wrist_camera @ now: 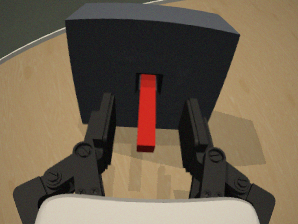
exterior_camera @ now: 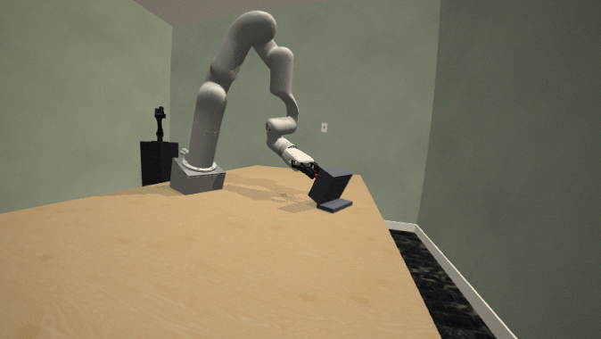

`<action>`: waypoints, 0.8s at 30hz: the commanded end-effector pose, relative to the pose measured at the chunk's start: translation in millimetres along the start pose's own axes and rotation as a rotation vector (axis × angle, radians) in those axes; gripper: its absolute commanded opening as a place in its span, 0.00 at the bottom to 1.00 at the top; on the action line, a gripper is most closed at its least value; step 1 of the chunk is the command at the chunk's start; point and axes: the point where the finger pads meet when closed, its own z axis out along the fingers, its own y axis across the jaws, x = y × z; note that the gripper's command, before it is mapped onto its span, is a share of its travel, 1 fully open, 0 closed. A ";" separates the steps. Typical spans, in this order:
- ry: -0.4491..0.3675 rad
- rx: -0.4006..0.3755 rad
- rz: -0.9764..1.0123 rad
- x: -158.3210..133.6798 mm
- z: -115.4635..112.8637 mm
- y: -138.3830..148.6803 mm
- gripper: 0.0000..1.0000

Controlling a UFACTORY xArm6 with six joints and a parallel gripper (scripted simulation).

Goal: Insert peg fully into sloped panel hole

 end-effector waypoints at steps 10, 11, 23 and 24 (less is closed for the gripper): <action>0.001 0.000 0.003 0.8 -5.2 -1.5 1.00; 0.001 0.000 0.003 0.8 -7.8 -2.0 1.00; 0.002 0.001 0.006 0.8 -40.0 -4.8 1.00; 0.002 0.001 0.006 0.8 -43.3 -4.9 1.00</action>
